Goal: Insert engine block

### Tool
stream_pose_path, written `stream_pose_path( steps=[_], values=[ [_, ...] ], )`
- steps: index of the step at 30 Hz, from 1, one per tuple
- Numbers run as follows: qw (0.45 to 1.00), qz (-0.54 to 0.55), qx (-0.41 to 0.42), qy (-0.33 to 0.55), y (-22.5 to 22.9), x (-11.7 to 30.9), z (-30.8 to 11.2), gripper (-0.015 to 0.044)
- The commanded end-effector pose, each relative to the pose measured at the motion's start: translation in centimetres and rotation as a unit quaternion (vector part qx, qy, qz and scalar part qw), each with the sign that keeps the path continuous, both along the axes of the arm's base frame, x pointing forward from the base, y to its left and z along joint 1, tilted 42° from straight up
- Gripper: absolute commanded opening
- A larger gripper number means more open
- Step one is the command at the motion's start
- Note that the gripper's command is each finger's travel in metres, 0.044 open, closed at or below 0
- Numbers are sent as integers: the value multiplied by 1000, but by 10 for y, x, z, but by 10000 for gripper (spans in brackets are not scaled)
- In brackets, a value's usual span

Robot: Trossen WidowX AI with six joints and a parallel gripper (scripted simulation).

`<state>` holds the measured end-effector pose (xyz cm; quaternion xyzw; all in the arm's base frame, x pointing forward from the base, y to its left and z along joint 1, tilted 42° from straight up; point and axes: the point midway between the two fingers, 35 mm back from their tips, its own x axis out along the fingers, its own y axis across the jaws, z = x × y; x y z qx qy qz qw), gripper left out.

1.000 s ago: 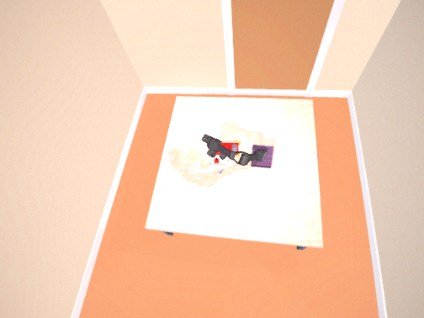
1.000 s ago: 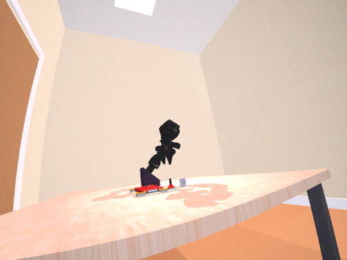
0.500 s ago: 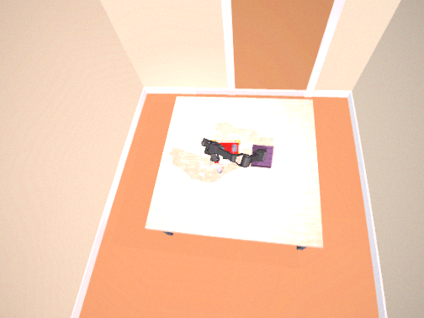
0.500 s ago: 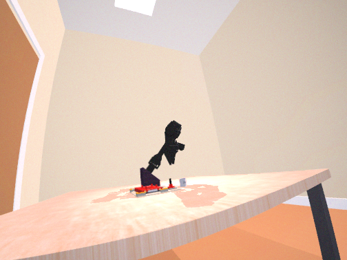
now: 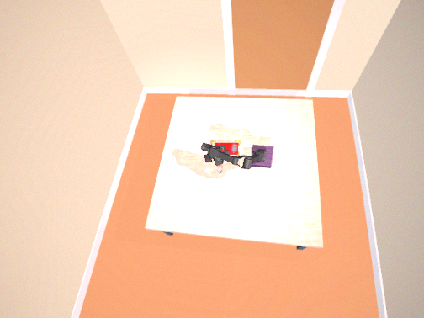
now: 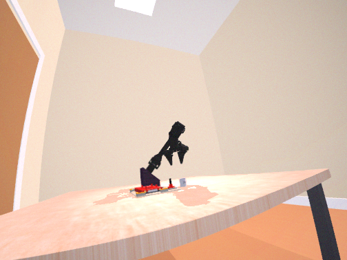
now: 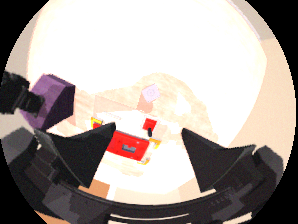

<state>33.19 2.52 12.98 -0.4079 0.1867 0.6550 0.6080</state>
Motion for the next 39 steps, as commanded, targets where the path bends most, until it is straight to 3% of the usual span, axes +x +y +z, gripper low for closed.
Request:
stream_pose_path(
  steps=[1,14,39],
  values=[
    [997,57,-1,-49,8,-2,6,440],
    [959,215,-9,-185,28,-8,20,440],
    [958,217,-7,-187,71,-3,-31,440]
  ],
)
